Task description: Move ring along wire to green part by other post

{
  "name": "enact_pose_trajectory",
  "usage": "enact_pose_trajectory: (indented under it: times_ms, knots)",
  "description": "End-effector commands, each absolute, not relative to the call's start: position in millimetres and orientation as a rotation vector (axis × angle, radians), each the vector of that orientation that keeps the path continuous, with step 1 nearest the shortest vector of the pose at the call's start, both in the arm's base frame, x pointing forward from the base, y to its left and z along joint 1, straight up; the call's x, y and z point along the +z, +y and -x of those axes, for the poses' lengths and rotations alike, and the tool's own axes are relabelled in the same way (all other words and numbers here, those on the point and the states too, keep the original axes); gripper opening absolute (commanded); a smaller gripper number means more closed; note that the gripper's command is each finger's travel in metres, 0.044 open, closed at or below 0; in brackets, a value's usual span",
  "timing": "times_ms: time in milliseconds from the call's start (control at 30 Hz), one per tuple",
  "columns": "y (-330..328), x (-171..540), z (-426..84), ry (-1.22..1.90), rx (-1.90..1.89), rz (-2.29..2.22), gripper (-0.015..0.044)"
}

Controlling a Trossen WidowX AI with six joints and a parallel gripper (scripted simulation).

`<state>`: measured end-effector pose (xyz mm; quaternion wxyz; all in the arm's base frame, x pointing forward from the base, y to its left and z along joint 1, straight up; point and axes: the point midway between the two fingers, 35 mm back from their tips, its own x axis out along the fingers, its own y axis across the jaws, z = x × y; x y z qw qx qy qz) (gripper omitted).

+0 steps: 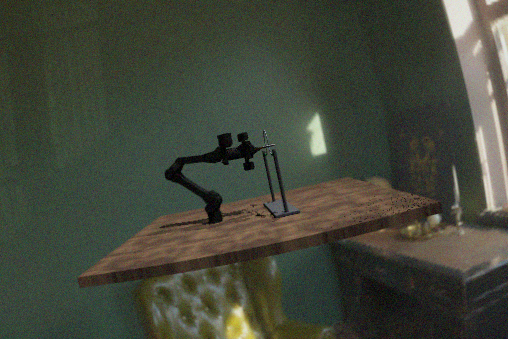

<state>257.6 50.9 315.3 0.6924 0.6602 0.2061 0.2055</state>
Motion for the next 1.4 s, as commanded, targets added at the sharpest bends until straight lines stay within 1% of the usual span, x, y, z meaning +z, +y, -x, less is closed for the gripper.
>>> enact_pose_trajectory:
  times_ms: [0,233,600,1367]
  knots:
    - [52,325,-257,0.461,0.475,-1.511,-0.015]
    - [50,335,-257,0.46,0.479,-1.536,-0.015]
    - [50,337,-257,0.471,0.458,-1.459,-0.015]
    - [45,318,-257,0.503,0.36,-1.099,-0.015]
